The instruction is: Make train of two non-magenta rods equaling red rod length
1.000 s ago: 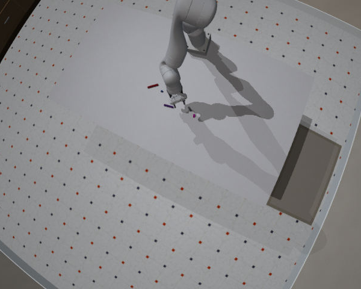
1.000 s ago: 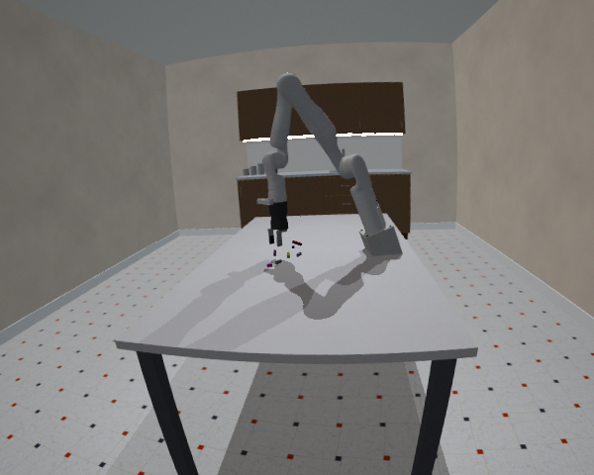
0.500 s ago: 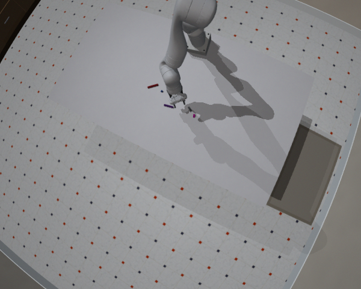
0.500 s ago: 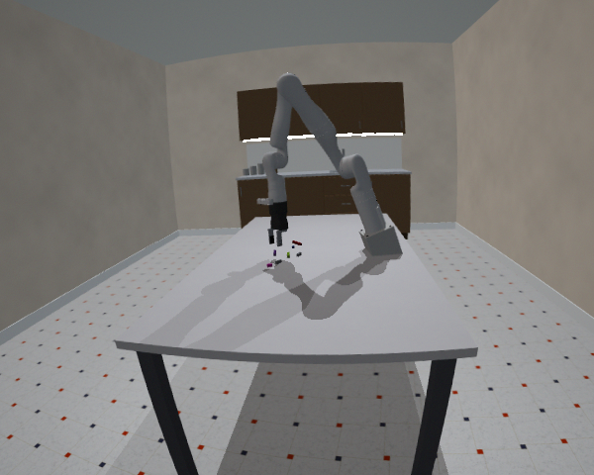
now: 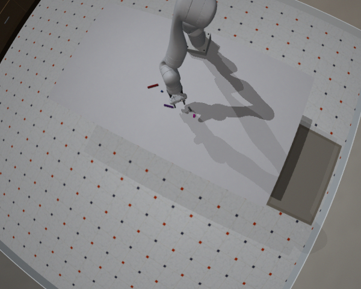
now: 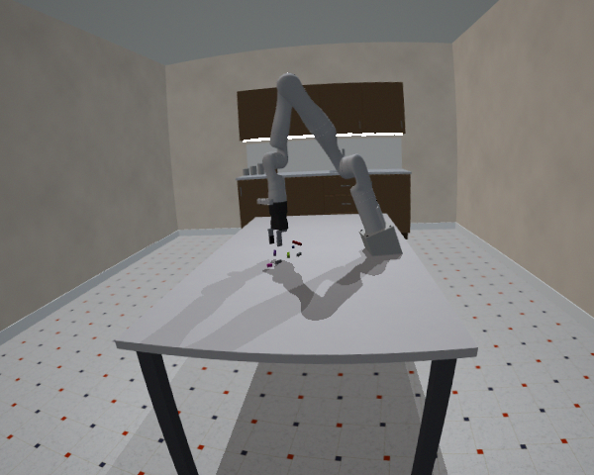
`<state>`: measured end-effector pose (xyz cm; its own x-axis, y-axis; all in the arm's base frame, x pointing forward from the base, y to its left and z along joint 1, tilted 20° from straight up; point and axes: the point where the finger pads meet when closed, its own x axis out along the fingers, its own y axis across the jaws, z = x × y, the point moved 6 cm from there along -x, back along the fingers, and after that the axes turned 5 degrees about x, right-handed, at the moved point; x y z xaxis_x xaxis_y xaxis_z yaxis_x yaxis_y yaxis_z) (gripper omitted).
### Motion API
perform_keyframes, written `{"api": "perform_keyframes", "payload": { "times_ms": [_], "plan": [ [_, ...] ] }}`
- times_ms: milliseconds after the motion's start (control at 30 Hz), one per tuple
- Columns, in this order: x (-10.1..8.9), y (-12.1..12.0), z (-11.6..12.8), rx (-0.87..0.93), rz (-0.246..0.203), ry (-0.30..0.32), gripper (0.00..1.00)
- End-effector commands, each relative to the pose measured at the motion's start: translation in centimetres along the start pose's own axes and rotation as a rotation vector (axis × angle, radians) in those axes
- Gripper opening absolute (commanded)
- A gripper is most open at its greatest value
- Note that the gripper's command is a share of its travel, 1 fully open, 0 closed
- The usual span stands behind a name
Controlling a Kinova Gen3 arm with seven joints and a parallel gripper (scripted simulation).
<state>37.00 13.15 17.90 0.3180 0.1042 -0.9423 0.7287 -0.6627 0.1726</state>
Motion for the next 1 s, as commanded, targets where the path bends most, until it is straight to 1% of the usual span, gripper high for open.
{"api": "perform_keyframes", "payload": {
  "times_ms": [0,533,967],
  "plan": [
    [-0.03,0.01,-0.02,0.0,0.0,0.001,1.0],
    [0.06,0.03,0.12,-0.038,-0.002,-0.003,1.0],
    [0.36,0.1,0.68,-0.184,-0.013,-0.014,1.0]
  ]
}}
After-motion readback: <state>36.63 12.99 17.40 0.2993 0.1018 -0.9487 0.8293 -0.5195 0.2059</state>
